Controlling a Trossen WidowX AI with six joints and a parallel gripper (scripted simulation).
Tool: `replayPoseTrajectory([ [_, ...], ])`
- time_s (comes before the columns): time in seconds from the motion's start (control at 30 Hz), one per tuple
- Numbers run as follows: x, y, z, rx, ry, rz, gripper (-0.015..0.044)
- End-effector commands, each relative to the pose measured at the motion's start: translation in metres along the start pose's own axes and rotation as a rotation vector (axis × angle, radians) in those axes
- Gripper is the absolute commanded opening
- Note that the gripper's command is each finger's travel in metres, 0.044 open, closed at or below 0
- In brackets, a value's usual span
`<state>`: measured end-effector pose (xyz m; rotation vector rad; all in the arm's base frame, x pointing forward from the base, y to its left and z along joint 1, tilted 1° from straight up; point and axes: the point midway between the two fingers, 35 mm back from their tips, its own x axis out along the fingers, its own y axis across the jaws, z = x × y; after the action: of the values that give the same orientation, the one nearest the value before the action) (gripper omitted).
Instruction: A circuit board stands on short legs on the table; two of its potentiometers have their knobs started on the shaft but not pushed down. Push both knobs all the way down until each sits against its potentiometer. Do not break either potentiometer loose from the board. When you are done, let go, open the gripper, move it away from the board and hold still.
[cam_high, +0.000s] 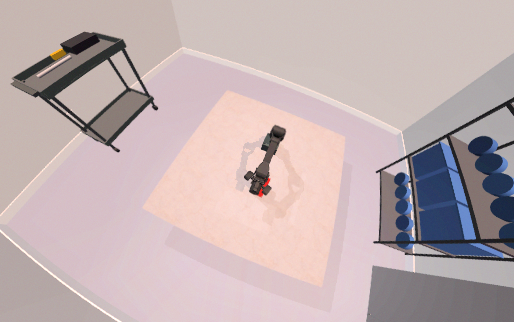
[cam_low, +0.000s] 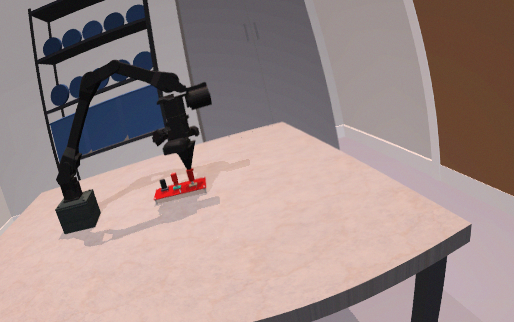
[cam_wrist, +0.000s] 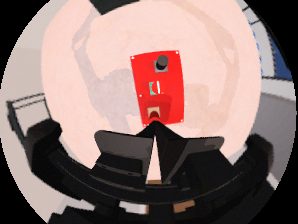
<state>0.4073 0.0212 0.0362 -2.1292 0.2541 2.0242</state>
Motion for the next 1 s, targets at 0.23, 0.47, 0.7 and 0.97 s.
replayPoseTrajectory([
  [0.23, 0.0028, 0.0007, 0.0005, -0.003, -0.005, 0.005, 0.0000],
  [0.47, 0.0000, 0.0007, 0.0005, -0.003, -0.005, 0.005, 0.0000],
  [0.7, 0.0000, 0.0007, 0.0005, -0.003, -0.005, 0.005, 0.0000],
  [0.97, 0.0020, 0.0007, 0.0005, -0.003, -0.005, 0.005, 0.0000],
])
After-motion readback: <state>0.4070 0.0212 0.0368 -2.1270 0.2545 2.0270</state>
